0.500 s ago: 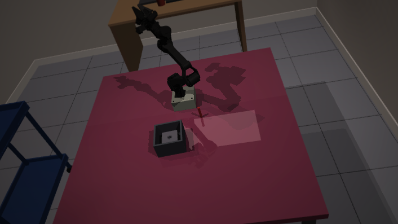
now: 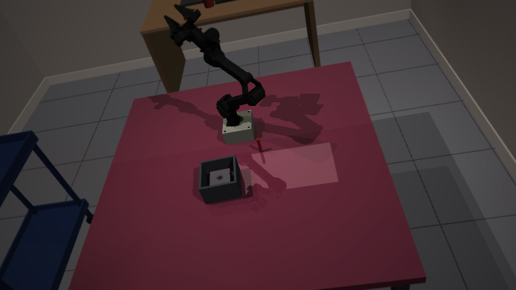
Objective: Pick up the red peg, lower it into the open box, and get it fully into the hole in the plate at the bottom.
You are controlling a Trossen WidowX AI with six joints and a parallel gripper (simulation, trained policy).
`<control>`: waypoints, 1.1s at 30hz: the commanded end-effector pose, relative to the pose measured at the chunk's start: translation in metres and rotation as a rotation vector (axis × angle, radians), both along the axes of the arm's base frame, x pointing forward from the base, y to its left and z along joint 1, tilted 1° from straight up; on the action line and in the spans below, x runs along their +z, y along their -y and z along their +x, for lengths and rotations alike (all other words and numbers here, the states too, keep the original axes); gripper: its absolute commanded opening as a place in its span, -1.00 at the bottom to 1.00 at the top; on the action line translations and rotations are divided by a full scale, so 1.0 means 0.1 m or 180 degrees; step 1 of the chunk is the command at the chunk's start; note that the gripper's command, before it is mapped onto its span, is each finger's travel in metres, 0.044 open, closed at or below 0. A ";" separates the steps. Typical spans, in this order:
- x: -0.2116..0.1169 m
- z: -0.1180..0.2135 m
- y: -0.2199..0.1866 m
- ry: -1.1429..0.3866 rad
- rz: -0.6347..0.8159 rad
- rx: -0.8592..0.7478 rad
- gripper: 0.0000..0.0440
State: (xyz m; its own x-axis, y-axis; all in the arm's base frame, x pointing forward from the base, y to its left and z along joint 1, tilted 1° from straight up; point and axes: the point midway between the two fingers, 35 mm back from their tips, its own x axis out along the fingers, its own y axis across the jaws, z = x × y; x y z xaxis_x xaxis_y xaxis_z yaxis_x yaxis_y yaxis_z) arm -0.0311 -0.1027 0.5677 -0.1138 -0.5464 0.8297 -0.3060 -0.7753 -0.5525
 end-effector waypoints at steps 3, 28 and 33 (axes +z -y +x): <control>-0.12 -0.07 0.22 0.0420 0.0218 0.0441 1.00; -0.96 0.22 1.12 0.2109 0.1537 0.2103 1.00; -1.17 0.39 1.25 0.2437 0.1879 0.2365 1.00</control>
